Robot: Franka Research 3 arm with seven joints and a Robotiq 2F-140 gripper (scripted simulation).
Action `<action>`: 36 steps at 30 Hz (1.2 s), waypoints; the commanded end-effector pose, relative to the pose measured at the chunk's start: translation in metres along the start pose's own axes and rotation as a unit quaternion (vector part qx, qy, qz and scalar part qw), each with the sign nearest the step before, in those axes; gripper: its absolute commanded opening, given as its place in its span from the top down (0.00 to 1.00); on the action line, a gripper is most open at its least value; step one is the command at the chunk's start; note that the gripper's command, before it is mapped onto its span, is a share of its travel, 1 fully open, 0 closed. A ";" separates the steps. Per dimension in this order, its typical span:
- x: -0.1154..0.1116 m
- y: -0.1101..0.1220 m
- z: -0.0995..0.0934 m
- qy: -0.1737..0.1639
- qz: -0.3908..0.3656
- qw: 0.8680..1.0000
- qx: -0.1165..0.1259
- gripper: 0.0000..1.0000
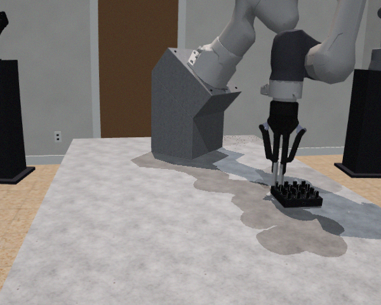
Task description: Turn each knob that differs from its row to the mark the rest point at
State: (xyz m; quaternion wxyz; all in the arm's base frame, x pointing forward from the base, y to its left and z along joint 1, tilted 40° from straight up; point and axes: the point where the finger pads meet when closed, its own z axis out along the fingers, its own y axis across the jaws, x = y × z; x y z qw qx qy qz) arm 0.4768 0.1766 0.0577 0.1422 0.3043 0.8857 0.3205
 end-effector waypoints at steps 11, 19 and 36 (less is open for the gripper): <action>-0.001 0.000 0.000 0.009 0.151 0.989 0.008 0.95; -0.001 0.000 0.000 0.009 0.206 0.978 0.009 0.95; -0.001 0.000 0.000 0.007 0.334 0.942 0.010 0.95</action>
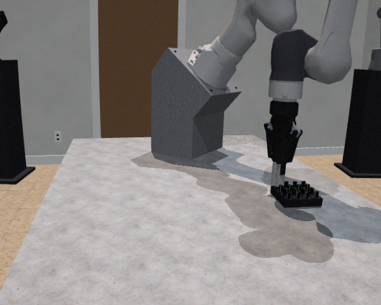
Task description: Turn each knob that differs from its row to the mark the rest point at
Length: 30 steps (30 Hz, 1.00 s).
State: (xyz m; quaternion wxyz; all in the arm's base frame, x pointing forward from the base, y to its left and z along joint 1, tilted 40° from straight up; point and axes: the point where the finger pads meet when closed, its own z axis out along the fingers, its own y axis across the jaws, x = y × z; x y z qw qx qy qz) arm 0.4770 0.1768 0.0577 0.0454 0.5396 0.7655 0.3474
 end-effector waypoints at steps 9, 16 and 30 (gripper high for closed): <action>-0.001 0.000 0.000 0.002 0.132 0.991 0.011 0.95; -0.001 0.000 0.000 0.002 0.162 0.987 0.011 0.95; -0.001 0.000 0.000 0.002 0.201 0.980 0.011 0.95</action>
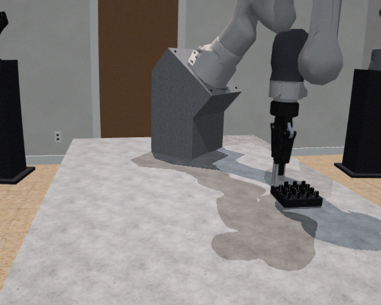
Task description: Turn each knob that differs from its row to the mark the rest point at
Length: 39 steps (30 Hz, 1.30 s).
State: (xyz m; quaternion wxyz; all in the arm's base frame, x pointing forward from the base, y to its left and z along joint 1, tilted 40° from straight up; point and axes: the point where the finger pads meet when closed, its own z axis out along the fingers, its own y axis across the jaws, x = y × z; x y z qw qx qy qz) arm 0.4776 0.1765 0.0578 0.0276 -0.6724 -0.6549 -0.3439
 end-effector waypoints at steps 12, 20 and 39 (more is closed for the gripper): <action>-0.001 0.000 0.000 -0.001 0.017 1.000 0.001 0.95; -0.001 0.000 0.000 -0.001 0.017 1.000 0.001 0.95; -0.001 0.000 0.000 -0.001 0.017 1.000 0.001 0.88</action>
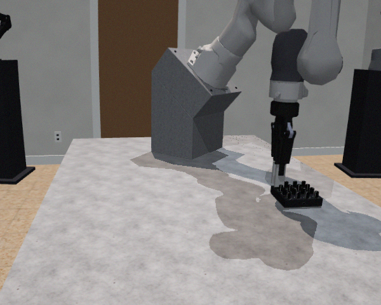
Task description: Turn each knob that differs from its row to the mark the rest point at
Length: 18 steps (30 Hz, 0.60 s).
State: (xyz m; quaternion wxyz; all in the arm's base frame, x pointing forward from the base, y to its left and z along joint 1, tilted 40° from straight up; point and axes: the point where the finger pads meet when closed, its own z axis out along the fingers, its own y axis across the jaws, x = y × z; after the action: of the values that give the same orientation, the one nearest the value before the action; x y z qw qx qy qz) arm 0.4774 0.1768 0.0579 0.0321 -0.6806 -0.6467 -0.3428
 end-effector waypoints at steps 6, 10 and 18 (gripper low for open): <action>-0.001 0.000 -0.002 -0.001 0.004 1.000 0.000 0.88; -0.001 0.000 -0.009 -0.001 0.004 1.000 0.000 0.88; -0.001 0.000 -0.026 -0.001 0.004 1.000 0.000 0.88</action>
State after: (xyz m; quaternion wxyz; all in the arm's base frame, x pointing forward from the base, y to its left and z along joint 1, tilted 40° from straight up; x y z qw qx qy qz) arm 0.4730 0.1698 0.0740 0.0321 -0.6827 -0.6416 -0.3483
